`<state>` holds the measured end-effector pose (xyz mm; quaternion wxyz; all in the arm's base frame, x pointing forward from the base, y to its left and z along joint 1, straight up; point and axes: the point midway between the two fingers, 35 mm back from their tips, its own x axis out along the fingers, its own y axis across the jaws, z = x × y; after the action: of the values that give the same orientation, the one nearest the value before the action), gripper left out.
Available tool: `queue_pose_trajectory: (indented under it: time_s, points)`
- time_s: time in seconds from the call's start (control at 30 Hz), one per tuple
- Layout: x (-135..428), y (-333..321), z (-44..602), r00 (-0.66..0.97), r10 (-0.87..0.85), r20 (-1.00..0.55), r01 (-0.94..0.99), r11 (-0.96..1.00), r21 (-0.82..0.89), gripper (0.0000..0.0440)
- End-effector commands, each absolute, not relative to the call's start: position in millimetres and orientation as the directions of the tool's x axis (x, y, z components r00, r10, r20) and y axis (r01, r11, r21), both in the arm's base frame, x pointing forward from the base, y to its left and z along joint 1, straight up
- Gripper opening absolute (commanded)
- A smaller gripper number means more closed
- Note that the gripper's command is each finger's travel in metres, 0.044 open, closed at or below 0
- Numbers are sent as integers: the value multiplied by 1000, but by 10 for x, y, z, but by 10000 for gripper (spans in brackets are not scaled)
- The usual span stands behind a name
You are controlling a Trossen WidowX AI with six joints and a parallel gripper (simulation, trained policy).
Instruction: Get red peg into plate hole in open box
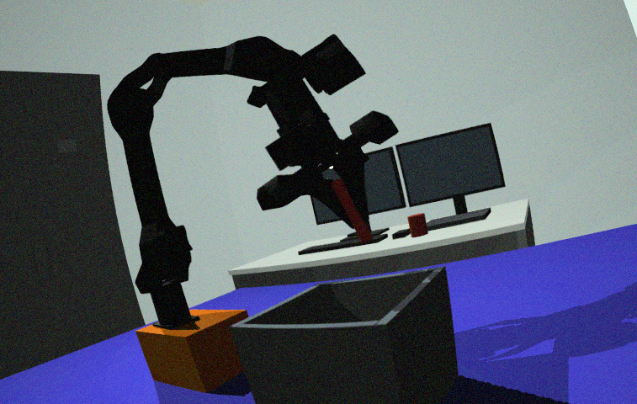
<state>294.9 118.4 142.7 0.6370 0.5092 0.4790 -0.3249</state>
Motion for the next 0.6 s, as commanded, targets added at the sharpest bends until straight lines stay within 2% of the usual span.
queue_pose_trajectory:
  time_s: [0.0, 0.57]
  points:
    - [2986, 1083, 1402, 318, 50, -947, 908, 270, 319, 0]
    - [3157, 606, 1287, 243, -14, -970, 936, 264, 231, 0]
